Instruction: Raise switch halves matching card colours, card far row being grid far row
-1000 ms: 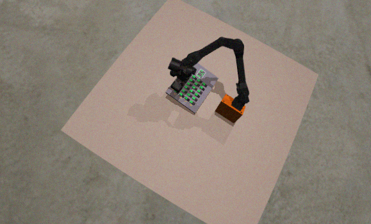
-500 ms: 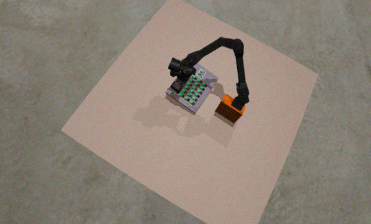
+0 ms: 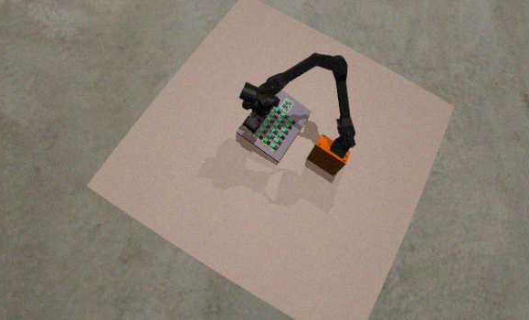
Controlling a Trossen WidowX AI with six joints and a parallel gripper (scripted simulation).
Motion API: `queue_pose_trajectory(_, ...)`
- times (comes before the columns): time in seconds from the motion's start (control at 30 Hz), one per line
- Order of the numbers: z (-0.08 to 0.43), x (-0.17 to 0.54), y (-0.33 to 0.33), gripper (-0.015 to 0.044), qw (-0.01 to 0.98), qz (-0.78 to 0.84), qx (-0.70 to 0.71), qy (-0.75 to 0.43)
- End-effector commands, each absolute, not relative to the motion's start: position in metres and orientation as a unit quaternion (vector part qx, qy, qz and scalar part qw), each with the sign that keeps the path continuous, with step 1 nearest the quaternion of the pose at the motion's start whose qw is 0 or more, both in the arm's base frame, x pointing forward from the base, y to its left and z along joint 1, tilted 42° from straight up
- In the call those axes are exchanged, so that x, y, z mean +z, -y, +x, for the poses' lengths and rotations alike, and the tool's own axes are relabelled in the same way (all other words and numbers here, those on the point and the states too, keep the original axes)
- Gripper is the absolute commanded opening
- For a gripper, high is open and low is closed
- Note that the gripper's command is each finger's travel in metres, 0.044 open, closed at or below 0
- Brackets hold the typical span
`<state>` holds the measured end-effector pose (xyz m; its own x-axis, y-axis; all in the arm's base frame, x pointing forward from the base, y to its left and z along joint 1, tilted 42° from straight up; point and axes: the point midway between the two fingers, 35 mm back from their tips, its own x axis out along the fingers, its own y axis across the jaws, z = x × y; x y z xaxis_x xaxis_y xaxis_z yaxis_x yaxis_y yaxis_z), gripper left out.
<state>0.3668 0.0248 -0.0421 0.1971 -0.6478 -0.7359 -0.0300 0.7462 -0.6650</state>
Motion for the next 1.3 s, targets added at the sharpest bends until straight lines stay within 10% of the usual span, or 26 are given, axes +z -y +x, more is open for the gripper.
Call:
queue_pose_trajectory(0.0,0.367,-0.043,-0.024,0.0,0.718,-0.288,-0.214,-0.597)
queue_pose_trajectory(0.83,0.35,0.003,-0.065,0.0,0.725,-0.29,-0.209,-0.588)
queue_pose_trajectory(1.27,0.256,0.008,-0.026,0.0,0.723,-0.292,-0.209,-0.59)
